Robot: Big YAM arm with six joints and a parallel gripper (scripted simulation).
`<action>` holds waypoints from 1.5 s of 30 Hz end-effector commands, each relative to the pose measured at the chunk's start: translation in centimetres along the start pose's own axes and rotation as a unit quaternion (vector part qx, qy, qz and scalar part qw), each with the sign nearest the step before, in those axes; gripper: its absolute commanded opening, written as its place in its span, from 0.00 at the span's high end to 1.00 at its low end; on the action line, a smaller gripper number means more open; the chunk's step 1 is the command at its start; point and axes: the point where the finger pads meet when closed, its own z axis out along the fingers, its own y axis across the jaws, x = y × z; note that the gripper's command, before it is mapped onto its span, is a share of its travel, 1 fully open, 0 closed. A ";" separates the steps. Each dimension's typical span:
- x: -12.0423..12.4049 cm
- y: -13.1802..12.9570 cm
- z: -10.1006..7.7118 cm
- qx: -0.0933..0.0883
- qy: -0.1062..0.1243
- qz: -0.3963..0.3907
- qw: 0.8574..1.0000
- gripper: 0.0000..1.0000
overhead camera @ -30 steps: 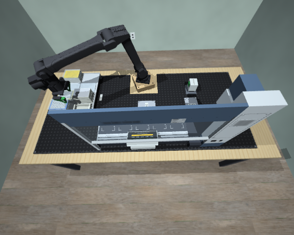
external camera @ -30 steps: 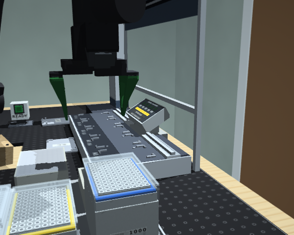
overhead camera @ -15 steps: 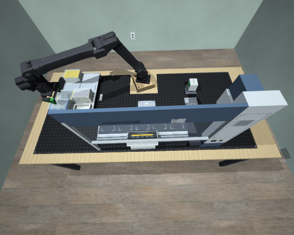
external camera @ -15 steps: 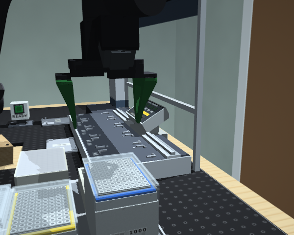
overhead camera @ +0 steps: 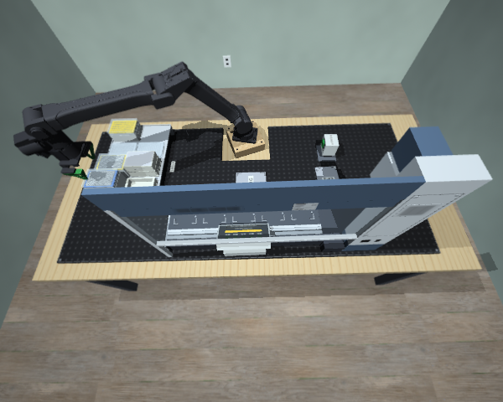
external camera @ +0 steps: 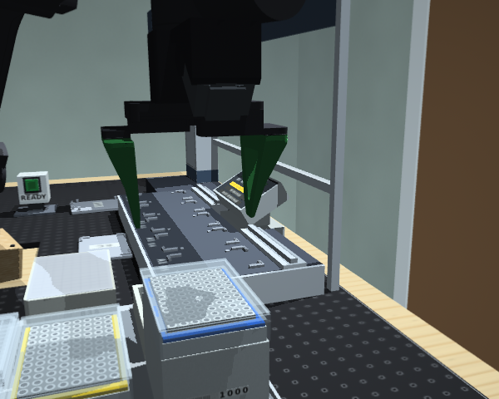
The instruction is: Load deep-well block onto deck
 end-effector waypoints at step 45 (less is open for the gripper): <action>-0.5 -3.0 -1.6 -0.012 -0.030 -0.003 0.999 0.00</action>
